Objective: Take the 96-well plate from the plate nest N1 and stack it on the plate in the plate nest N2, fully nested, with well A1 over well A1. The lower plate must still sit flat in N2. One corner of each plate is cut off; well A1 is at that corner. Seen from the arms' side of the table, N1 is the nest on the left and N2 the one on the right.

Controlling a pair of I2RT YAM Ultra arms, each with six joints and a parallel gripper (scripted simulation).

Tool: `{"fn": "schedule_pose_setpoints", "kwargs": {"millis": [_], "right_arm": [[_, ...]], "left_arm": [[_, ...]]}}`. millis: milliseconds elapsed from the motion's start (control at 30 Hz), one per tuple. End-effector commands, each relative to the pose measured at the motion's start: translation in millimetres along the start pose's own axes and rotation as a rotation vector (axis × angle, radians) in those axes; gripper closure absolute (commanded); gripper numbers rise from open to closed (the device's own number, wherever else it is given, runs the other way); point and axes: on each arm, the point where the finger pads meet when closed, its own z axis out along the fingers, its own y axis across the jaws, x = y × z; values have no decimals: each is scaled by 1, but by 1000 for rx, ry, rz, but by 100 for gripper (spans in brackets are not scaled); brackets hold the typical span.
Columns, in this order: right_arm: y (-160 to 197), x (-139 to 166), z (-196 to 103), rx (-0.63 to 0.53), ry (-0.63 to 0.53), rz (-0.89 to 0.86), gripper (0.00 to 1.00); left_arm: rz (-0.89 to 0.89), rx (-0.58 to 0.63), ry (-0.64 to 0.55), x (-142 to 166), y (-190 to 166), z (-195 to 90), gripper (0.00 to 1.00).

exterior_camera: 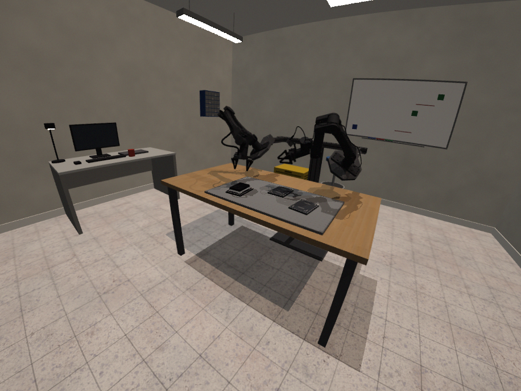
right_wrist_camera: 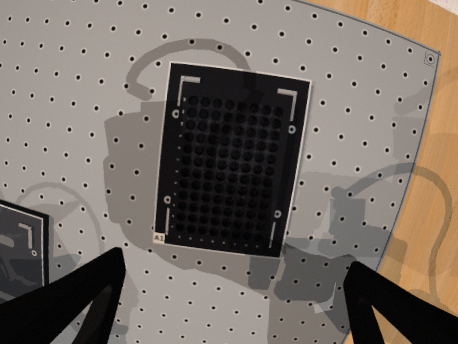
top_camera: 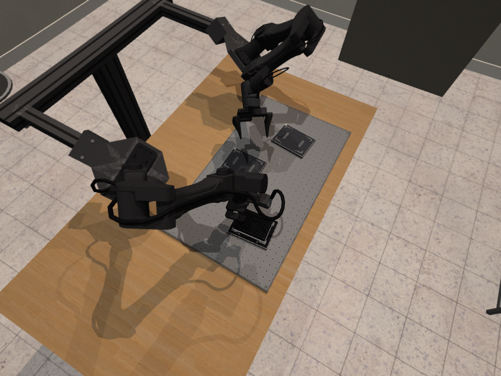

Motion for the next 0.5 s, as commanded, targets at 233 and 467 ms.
{"fn": "schedule_pose_setpoints", "kwargs": {"millis": [233, 467], "right_arm": [[1, 6, -16, -44, -205, -49, 0], [1, 16, -15, -45, -188, -60, 0]], "left_arm": [[18, 29, -7, 4, -8, -4, 0], [18, 29, -7, 4, -8, -4, 0]]}}
